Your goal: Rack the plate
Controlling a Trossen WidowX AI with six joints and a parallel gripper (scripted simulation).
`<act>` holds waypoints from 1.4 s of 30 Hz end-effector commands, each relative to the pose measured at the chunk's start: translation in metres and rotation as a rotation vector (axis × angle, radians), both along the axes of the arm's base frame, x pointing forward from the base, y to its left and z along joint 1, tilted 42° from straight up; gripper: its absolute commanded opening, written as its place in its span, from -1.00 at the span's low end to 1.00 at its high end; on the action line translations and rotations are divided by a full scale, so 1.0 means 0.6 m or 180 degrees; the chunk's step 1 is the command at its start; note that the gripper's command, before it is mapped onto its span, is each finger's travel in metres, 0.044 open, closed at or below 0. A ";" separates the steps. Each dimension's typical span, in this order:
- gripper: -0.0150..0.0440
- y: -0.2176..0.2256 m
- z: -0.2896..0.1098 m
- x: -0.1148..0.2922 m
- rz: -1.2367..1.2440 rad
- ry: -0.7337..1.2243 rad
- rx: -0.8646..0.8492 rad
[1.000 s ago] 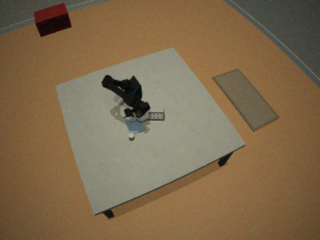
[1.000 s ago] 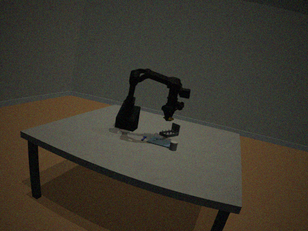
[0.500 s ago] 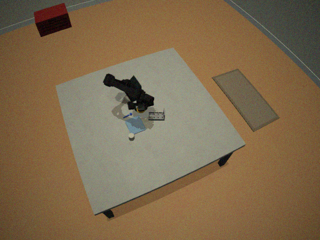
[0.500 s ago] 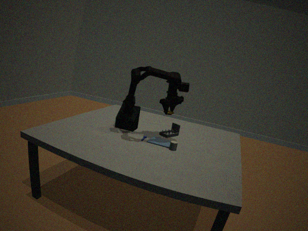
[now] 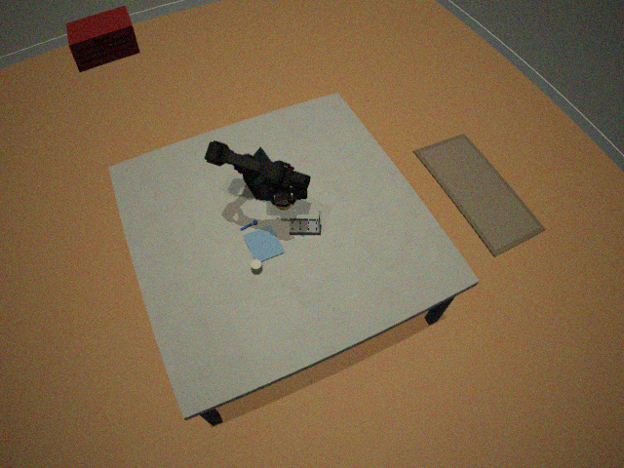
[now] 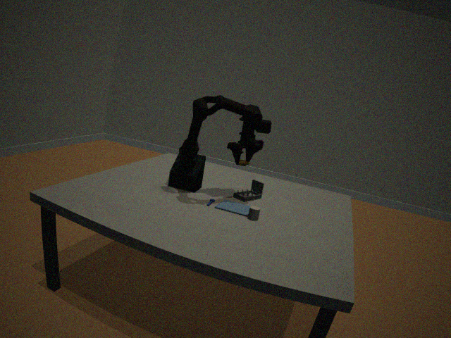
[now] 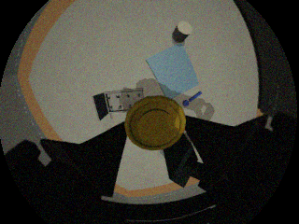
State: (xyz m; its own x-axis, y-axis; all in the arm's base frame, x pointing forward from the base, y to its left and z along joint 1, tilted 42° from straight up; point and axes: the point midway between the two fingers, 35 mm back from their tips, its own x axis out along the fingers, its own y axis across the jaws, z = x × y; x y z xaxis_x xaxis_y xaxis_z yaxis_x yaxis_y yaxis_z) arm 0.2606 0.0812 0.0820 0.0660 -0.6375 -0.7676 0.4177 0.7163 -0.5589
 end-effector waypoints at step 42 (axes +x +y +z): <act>-0.49 -0.081 -0.148 -0.019 0.1917 0.1467 0.2231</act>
State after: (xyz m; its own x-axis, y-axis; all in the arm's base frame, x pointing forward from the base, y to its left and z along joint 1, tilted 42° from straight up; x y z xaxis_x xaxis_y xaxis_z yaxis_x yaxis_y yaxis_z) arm 0.2516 0.0351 -0.0018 -0.1696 -0.0445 -0.9845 -0.2248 0.9744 -0.0054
